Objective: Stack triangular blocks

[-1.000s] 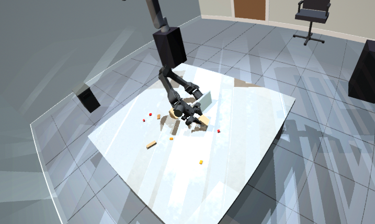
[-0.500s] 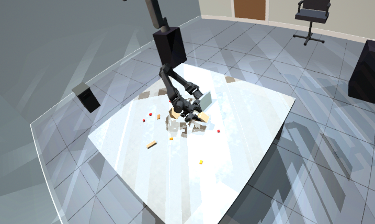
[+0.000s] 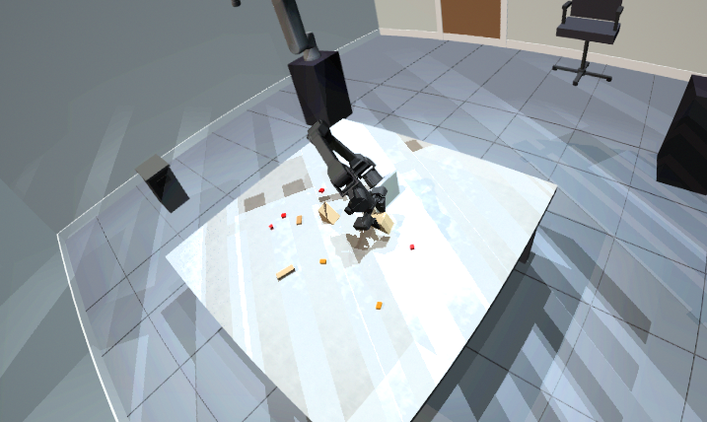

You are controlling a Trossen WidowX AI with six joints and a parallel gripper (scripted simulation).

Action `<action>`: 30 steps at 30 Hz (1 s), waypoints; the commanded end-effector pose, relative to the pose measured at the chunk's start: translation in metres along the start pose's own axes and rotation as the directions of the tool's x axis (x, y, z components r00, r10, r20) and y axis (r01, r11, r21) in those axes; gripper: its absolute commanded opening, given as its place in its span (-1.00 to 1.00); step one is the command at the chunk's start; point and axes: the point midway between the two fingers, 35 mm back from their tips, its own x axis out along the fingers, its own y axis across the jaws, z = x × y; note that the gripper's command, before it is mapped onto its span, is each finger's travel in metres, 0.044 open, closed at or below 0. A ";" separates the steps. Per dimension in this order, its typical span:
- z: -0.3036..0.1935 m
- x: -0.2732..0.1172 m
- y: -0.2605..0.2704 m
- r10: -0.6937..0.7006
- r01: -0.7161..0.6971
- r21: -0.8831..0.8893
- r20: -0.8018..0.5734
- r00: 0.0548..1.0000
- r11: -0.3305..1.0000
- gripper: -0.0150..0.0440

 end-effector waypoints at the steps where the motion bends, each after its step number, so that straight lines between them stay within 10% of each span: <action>1: -0.005 -0.002 0.001 0.029 -0.034 0.034 0.128 0.991 0.999 -0.49; 9: -0.013 -0.009 0.001 0.112 -0.143 0.068 0.336 0.935 0.987 -0.49; 30: 0.028 -0.045 -0.003 0.097 -0.122 0.057 0.326 0.940 0.991 -0.49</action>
